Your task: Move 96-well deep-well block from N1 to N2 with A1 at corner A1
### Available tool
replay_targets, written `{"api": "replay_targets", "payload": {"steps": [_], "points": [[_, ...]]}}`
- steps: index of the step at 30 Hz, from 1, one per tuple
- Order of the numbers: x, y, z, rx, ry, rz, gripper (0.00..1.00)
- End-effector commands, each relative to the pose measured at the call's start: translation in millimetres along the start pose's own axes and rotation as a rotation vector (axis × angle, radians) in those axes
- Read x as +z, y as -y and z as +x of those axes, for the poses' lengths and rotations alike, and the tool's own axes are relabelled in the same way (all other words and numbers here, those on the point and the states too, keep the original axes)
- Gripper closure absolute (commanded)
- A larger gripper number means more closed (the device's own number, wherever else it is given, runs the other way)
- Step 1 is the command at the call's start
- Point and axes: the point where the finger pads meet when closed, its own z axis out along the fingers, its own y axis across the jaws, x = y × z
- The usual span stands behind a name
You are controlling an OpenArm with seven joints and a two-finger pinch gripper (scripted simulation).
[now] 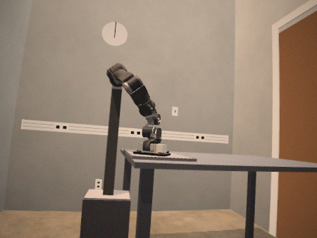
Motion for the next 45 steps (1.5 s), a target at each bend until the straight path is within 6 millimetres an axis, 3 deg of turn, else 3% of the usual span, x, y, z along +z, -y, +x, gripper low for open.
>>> {"api": "replay_targets", "payload": {"steps": [1,4,19,21,29,45], "points": [[-0.7,1.5,-1.1,0.001,0.005,0.006,0.23],[-0.7,1.5,-1.1,0.001,0.005,0.006,0.23],[-0.4,-0.4,-0.5,0.0,0.001,-0.002,0.73],[-0.4,-0.4,-0.5,0.0,0.001,-0.002,0.73],[-0.6,-0.6,-0.6,0.001,0.002,-0.002,1.0],[-0.6,-0.6,-0.6,0.001,0.002,-0.002,1.0]]}}
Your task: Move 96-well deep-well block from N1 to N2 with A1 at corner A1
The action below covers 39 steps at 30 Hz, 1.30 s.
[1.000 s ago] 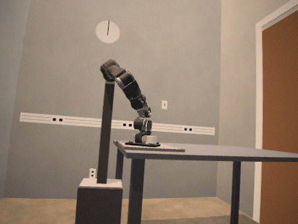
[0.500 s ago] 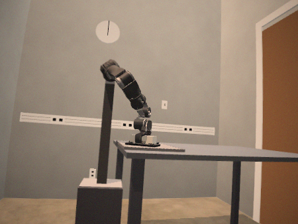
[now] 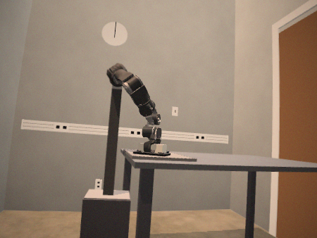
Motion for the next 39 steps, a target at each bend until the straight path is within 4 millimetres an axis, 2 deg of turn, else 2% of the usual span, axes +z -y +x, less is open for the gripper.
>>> {"api": "replay_targets", "payload": {"steps": [1,10,15,27,32,39], "points": [[-1,-1,-1,0.001,0.001,-0.002,1.0],[-1,-1,-1,0.001,0.001,-0.002,1.0],[-32,0,-2,0.001,0.007,0.001,1.0],[-32,0,-2,0.001,0.007,0.001,1.0],[-63,-1,-2,-0.001,0.007,0.001,1.0],[-63,-1,-2,-0.001,0.007,0.001,1.0]]}}
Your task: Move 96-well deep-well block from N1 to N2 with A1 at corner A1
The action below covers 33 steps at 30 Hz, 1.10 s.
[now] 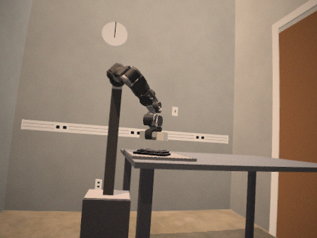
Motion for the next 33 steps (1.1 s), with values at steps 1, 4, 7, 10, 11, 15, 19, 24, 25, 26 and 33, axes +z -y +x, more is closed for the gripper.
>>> {"api": "replay_targets", "payload": {"steps": [1,4,7,10,11,15,19,24,25,26,33], "points": [[-1,0,-1,-0.001,0.001,0.003,1.0],[-1,0,-1,-0.001,0.001,0.003,1.0],[-13,0,0,-0.001,0.001,0.003,1.0],[-32,0,0,-0.002,0.002,0.003,1.0],[-32,0,0,-0.002,0.002,0.003,1.0],[-32,0,0,-0.002,0.002,0.003,1.0],[-32,0,0,-0.002,0.002,0.003,1.0],[-32,-16,4,0.011,0.001,-0.002,1.0],[-32,-23,7,0.017,-0.001,-0.001,1.0],[-32,-31,9,0.023,-0.002,-0.001,1.0],[-31,-39,11,0.028,-0.003,0.0,1.0]]}}
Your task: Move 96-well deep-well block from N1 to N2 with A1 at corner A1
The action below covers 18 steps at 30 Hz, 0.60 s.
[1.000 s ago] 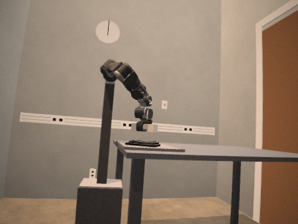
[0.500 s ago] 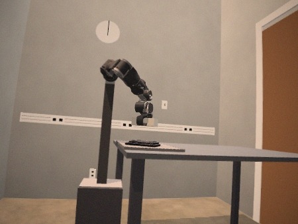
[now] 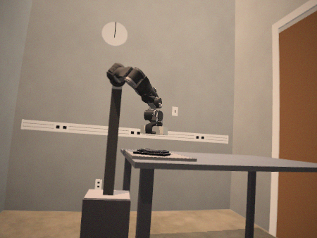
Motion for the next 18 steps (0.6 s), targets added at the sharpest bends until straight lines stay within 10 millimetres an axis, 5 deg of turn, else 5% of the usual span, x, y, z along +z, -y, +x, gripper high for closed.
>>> {"api": "replay_targets", "payload": {"steps": [1,6,11,18], "points": [[-2,-2,0,-0.001,0.003,-0.005,1.0],[-2,-2,0,-0.001,0.003,-0.005,1.0],[-1,-41,13,-0.001,0.003,-0.006,1.0],[-1,-41,13,-0.001,0.003,-0.006,1.0]]}}
